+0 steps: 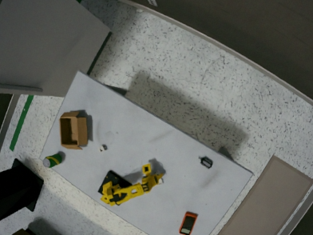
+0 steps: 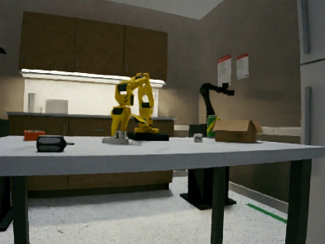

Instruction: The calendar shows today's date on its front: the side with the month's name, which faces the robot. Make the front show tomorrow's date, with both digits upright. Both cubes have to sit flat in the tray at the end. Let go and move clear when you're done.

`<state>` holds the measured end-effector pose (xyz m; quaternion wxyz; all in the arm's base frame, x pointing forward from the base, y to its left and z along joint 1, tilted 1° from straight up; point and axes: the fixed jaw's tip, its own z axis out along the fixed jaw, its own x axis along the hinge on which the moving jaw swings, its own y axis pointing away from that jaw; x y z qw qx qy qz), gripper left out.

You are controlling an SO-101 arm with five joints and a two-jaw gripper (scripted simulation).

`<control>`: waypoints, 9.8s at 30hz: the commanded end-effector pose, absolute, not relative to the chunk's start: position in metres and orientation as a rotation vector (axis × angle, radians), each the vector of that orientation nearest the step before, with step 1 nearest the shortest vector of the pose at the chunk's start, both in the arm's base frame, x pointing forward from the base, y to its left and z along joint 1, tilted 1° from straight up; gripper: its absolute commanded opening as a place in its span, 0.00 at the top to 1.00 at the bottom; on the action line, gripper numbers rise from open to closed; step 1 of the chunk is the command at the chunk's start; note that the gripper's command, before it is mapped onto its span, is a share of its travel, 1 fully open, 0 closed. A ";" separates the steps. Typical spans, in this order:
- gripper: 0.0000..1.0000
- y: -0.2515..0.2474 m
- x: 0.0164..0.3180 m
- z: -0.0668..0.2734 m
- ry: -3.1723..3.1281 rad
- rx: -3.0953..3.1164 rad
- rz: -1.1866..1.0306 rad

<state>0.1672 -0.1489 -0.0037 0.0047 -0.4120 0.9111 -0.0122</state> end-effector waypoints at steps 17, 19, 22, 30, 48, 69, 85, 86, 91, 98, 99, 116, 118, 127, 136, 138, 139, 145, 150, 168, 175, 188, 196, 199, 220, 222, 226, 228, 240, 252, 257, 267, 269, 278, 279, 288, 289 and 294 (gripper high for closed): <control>0.64 -0.146 0.165 0.008 2.870 -1.289 0.015; 0.64 -0.146 0.165 0.015 2.870 -1.289 0.015; 0.64 -0.146 0.165 0.019 2.870 -1.289 0.015; 0.64 -0.145 0.164 0.044 2.870 -1.289 0.015; 0.64 -0.145 0.164 0.049 2.870 -1.289 0.015; 0.65 -0.151 0.171 0.086 2.790 -1.253 -0.248; 0.65 -0.151 0.171 0.147 2.619 -1.176 -0.647; 0.65 -0.151 0.171 0.148 2.617 -1.175 -0.650; 0.65 -0.151 0.171 0.148 2.616 -1.175 -0.652; 0.65 -0.148 0.174 0.148 2.610 -1.174 -0.646; 0.65 -0.147 0.175 0.148 2.607 -1.173 -0.644; 0.65 -0.091 0.211 0.144 2.515 -1.157 -0.522; 0.65 -0.077 0.216 0.144 2.497 -1.155 -0.491; 0.65 -0.018 0.230 0.141 2.436 -1.150 -0.351; 0.65 0.066 0.223 0.137 2.381 -1.156 -0.129; 0.65 0.083 0.218 0.136 2.374 -1.159 -0.079; 0.65 0.091 0.215 0.136 2.371 -1.161 -0.054; 0.65 0.121 0.200 0.134 2.364 -1.170 0.038; 0.65 0.151 0.180 0.133 2.363 -1.183 0.136; 0.65 0.187 0.144 0.131 2.372 -1.207 0.276; 0.65 0.188 0.144 0.131 2.373 -1.207 0.279; 0.65 0.187 0.143 0.092 2.533 -1.289 0.185; 0.65 0.180 0.138 0.056 2.685 -1.366 0.085; 0.65 0.176 0.134 0.042 2.743 -1.396 0.043; 0.65 0.172 0.127 0.025 2.805 -1.442 -0.009; 0.65 0.172 0.127 0.025 2.805 -1.442 -0.009; 0.65 0.172 0.127 0.025 2.805 -1.442 -0.009; 0.65 0.172 0.127 0.025 2.805 -1.442 -0.009; 0.65 0.173 0.128 0.018 2.805 -1.442 -0.009; 0.65 0.173 0.128 0.003 2.805 -1.442 -0.009; 0.65 0.172 0.127 -0.005 2.805 -1.442 -0.009; 0.65 0.172 0.127 -0.013 2.805 -1.442 -0.009; 0.65 0.172 0.127 -0.014 2.805 -1.442 -0.009; 0.65 0.172 0.127 -0.015 2.805 -1.442 -0.009; 0.65 0.172 0.127 -0.015 2.805 -1.442 -0.009; 0.66 0.171 0.127 -0.015 2.805 -1.442 -0.009; 0.67 0.171 0.128 -0.015 2.805 -1.442 -0.009; 0.68 0.170 0.128 -0.015 2.805 -1.442 -0.009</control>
